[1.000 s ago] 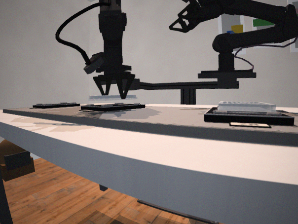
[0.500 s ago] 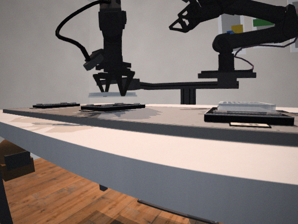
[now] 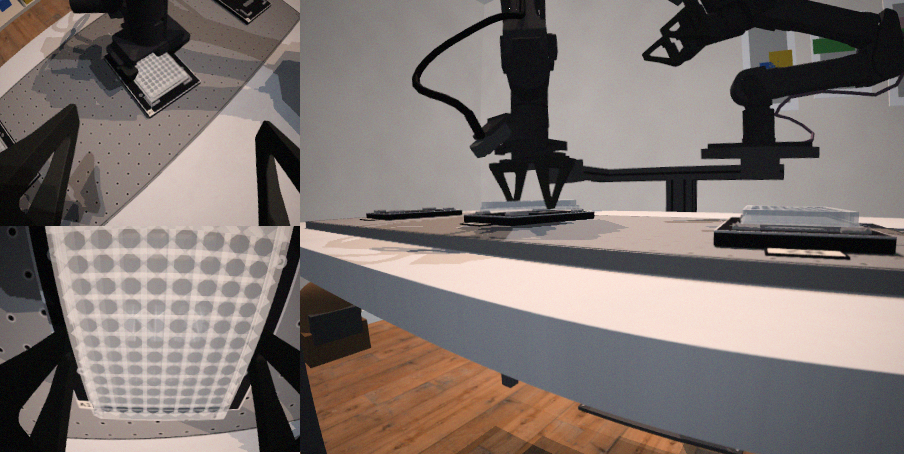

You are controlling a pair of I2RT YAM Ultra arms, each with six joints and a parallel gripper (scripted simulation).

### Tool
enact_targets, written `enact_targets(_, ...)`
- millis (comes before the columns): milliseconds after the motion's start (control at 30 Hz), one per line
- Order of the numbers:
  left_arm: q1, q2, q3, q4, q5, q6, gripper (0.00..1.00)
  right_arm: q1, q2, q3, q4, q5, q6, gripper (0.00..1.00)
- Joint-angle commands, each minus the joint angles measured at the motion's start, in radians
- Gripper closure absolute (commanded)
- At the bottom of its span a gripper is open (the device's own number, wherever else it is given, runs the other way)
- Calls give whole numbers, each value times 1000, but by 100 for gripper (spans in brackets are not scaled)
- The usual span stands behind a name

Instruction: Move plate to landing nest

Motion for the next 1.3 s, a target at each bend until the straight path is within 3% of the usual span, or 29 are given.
enact_targets(0,-9,-16,30,-11,-13,-7,0,-9,14,-4,30,7,-12,18)
enact_targets(800,-9,-16,30,-11,-13,-7,0,1,13,44,-36,3,0,18)
enact_targets(867,-9,-16,30,-11,-13,-7,0,1,13,44,-36,3,0,0)
enact_targets(1267,-9,-16,30,-11,-13,-7,0,-14,-53,-6,3,3,-20,0)
